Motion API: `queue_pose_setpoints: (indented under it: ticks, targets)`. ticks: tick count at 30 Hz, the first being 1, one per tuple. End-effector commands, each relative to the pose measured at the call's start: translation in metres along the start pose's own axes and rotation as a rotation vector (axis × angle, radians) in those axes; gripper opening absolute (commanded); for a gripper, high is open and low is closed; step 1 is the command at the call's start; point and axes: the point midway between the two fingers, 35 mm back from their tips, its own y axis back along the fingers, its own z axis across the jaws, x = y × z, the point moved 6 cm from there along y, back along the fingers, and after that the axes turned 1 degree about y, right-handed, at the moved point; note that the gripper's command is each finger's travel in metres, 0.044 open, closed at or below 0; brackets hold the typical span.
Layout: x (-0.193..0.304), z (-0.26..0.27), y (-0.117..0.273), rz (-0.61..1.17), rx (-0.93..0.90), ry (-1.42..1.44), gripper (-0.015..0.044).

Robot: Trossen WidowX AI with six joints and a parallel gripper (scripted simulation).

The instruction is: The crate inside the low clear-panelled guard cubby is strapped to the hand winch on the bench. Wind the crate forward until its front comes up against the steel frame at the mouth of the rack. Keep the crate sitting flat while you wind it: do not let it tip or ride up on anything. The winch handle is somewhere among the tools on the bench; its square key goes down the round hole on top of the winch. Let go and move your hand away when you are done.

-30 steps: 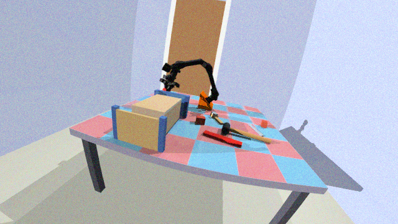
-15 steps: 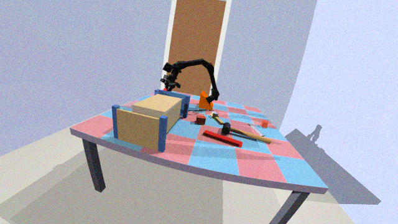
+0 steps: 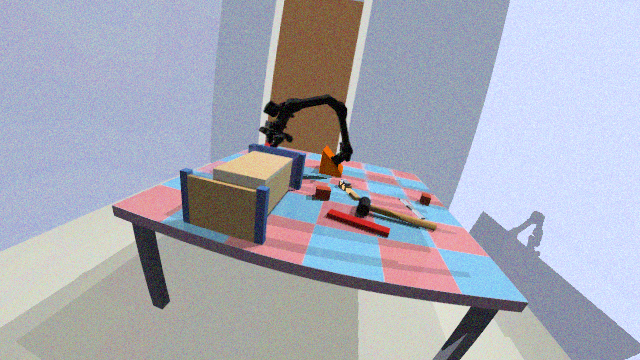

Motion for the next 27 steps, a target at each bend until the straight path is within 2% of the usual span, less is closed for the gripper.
queue_pose_setpoints:
  ticks: [1, 27]
  targets:
    - [-0.002, 0.016, -0.003, 0.006, -0.030, -0.003, 0.0000]
    - [-0.002, 0.049, -0.002, 0.007, -0.033, -0.004, 0.0000]
